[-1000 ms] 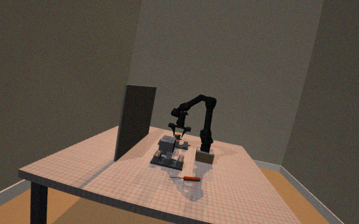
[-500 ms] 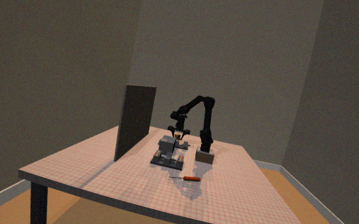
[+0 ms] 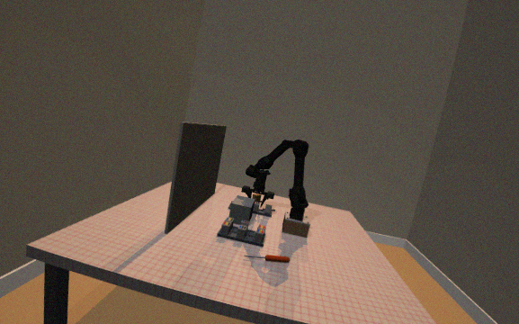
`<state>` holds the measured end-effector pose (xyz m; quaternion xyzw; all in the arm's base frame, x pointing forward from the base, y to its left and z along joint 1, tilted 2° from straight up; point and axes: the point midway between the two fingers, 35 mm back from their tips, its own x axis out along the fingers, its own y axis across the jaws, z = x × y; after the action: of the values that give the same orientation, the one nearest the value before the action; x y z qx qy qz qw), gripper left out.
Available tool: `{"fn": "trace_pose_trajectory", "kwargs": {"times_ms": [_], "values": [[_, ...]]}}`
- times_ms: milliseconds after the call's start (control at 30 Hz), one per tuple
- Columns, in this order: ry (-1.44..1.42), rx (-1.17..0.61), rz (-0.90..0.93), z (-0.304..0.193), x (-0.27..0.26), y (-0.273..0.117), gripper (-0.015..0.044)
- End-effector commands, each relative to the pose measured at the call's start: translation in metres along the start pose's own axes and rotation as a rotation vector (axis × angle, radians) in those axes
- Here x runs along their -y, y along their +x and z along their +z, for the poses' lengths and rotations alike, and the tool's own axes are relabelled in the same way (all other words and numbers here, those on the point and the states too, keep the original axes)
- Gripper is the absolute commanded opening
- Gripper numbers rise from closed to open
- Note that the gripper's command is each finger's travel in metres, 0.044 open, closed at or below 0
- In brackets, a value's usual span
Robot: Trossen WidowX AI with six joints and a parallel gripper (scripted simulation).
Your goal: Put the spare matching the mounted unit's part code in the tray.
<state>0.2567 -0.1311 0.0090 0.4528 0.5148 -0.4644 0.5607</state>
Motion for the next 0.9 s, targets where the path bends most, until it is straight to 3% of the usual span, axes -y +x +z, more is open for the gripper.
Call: {"fn": "trace_pose_trajectory", "kwargs": {"times_ms": [0,567,733,867], "values": [[0.0,-0.008,-0.01,-0.0021,0.0025,0.0086,0.03],[0.0,-0.008,-0.01,-0.0032,0.0038,0.0173,0.03],[0.0,-0.006,-0.008,-0.0029,0.0034,0.0159,0.0169],[0.0,-0.006,-0.008,-0.0029,0.0034,0.0159,0.0142]]}}
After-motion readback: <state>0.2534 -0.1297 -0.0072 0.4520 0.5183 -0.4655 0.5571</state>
